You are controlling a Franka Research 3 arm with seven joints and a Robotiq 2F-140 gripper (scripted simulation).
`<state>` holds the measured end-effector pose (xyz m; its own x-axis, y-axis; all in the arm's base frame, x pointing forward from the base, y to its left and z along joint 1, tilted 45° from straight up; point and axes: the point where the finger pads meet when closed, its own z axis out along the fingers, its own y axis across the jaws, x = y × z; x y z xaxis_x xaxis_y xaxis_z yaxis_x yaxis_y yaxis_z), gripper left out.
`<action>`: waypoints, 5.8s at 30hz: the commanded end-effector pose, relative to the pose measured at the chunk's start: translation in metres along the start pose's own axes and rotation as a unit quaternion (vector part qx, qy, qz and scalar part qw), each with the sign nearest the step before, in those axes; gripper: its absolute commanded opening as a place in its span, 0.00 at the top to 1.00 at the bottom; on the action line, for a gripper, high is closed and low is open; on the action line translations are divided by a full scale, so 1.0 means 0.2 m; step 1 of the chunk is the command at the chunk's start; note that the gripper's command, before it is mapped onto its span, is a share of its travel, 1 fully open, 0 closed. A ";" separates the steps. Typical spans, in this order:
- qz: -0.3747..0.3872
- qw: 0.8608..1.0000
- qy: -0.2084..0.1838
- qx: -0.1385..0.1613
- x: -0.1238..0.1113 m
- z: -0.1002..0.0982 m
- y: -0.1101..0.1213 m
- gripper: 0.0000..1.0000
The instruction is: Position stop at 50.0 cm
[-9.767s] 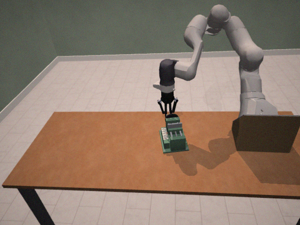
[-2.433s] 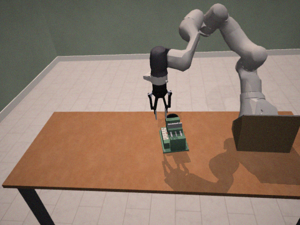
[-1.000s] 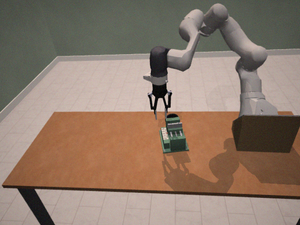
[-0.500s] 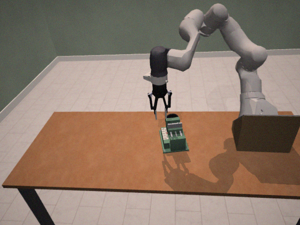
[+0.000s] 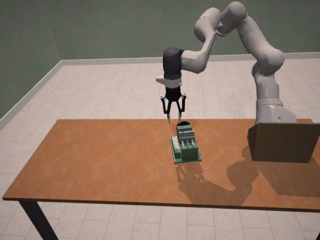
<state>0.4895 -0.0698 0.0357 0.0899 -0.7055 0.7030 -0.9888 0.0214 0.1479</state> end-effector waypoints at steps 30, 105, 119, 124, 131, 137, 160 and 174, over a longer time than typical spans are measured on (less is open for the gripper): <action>-0.004 1.000 -0.004 0.002 0.41 0.25 0.18 0.67; -0.004 1.000 -0.004 0.002 0.41 0.60 0.18 0.96; -0.004 1.000 -0.004 0.002 0.41 0.60 0.18 0.96; -0.004 1.000 -0.004 0.002 0.41 0.60 0.18 0.96; -0.004 1.000 -0.004 0.002 0.41 0.60 0.19 0.96; -0.004 1.000 -0.004 0.002 0.41 0.61 0.20 0.96; -0.004 1.000 -0.004 0.002 0.41 0.63 0.32 0.96; -0.004 1.000 -0.004 0.002 0.41 0.54 0.42 0.96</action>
<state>0.4052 -0.2074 0.0263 0.1004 -0.7122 0.6947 -0.9885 0.0079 0.1509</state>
